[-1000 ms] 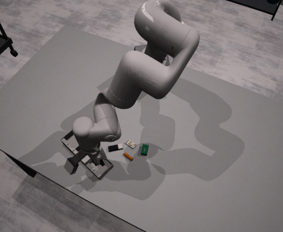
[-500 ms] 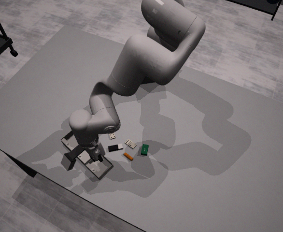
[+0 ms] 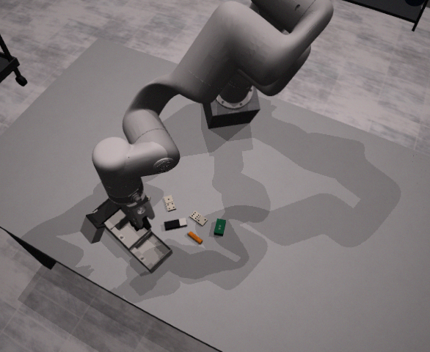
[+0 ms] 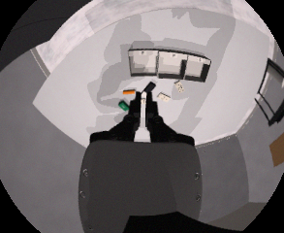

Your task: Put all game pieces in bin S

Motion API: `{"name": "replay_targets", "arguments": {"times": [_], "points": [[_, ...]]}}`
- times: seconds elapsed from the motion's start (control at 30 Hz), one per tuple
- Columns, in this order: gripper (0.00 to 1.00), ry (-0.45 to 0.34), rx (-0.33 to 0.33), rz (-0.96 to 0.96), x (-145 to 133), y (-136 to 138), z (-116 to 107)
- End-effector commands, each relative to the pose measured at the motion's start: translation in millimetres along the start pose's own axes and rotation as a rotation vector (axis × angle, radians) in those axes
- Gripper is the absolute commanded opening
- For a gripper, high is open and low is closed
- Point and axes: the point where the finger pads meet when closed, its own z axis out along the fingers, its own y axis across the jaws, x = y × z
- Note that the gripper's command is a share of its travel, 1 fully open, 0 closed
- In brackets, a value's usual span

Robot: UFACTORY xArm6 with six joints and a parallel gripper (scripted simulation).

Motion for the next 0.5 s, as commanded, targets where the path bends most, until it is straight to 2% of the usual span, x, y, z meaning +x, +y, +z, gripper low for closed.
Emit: {"name": "replay_targets", "arguments": {"times": [0.0, 0.13, 0.17, 0.3, 0.37, 0.4, 0.47], "points": [[0.07, 0.001, 0.001, -0.001, 0.5, -0.6, -4.4], [0.07, 0.001, 0.001, -0.001, 0.5, -0.6, -4.4], [0.41, 0.001, 0.001, 0.049, -5.2, 2.7, 0.7], [0.41, 0.001, 0.001, 0.210, -28.1, 16.1, 21.1], [0.41, 0.001, 0.001, 0.210, -28.1, 16.1, 21.1], [0.41, 0.001, 0.001, 0.300, -33.8, 19.5, 26.1], [0.41, -0.003, 0.001, 0.348, -45.2, 26.2, 36.4]]}}
